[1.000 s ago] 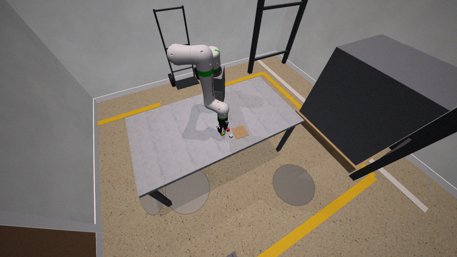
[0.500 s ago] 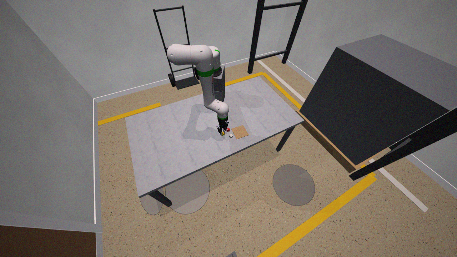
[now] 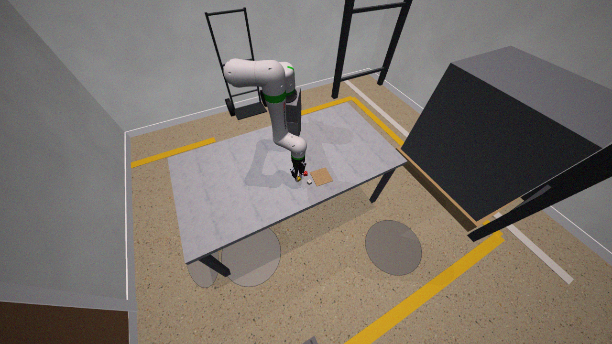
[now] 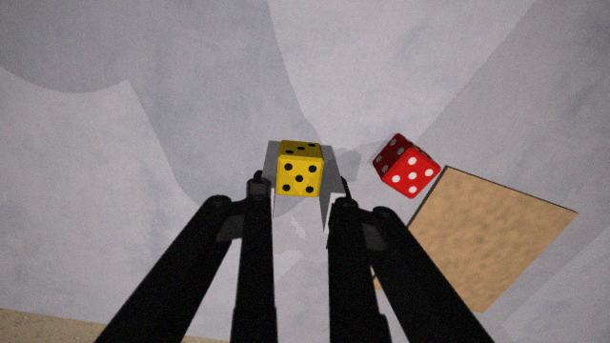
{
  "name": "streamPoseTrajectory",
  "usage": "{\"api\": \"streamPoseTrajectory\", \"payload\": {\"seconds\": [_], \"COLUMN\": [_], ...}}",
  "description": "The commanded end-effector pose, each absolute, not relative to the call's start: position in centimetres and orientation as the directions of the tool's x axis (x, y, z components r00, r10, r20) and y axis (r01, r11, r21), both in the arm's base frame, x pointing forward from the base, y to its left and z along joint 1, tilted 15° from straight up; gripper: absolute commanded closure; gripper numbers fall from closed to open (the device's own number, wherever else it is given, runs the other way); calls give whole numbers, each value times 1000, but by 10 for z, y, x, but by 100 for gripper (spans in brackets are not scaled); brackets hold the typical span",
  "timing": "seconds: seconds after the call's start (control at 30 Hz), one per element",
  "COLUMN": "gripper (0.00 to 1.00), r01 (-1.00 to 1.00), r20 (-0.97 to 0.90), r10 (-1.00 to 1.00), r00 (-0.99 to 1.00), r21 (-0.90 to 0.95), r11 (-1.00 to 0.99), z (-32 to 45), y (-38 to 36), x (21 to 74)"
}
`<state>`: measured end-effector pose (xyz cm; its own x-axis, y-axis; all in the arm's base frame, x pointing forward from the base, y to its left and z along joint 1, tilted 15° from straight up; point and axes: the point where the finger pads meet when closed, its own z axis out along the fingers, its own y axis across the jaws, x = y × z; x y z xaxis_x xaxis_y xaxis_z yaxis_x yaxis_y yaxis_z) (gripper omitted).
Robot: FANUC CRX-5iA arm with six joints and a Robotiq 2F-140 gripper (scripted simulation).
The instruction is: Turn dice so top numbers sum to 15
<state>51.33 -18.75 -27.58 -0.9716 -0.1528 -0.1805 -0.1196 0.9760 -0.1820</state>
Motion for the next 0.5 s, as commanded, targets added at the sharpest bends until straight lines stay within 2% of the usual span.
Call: {"api": "streamPoseTrajectory", "payload": {"seconds": [0.0,0.47], "gripper": [84,84], "r01": [-120,-120], "r20": [-181,-181], "r10": [-153,-153], "r00": [-972,-972], "r21": [-182,-182], "r11": [976,976], "z": [-276,-253], "y": [-187,-184], "x": [513,509]}}
